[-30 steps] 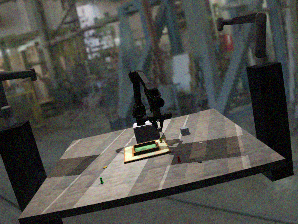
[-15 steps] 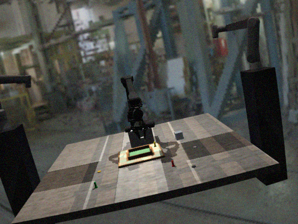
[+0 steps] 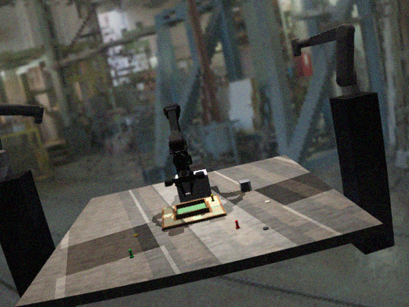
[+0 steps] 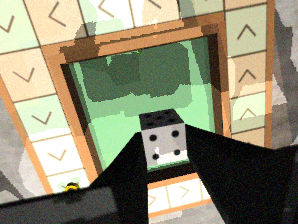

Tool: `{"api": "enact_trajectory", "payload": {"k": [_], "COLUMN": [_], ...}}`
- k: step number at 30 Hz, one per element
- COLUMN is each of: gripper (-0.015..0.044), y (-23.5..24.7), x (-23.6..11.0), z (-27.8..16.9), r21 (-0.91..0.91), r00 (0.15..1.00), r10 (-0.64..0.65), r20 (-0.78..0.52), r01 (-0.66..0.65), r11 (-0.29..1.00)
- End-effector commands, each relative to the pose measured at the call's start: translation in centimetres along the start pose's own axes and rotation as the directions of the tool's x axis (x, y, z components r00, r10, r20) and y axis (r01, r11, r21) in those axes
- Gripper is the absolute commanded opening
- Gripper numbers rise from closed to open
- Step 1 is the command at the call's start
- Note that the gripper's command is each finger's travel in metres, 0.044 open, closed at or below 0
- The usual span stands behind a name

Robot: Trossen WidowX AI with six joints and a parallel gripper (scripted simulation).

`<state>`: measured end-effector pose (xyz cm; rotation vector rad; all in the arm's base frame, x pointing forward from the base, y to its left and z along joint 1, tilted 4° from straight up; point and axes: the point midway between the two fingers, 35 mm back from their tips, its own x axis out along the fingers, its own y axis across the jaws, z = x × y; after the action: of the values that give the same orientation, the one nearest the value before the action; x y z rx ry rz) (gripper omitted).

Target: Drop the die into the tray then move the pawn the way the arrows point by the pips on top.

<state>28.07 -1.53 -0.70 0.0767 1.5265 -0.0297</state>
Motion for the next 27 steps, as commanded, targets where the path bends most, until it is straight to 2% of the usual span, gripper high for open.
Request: {"api": "enact_trajectory", "payload": {"k": [1,10,19,21,27], "gripper": [0.0000,0.0000,0.0000,0.0000,0.0000], "y": [-0.1,-0.1,-0.1,-0.1,-0.1], "x": [0.7,2.1,2.5,2.4,2.2], "z": [0.0,0.8,1.0,0.9,1.8], "r21": [-0.008,-0.006,-0.007,-0.007,-0.007], "r00": [0.994,0.916,0.754,0.723,0.718], "r10": [-0.005,-0.003,0.003,0.004,0.004], "r20": [0.107,0.401,0.657,0.691,0.696], "r01": [0.006,0.006,0.002,0.002,0.002], "r11": [1.000,1.000,1.000,1.000,1.000]}}
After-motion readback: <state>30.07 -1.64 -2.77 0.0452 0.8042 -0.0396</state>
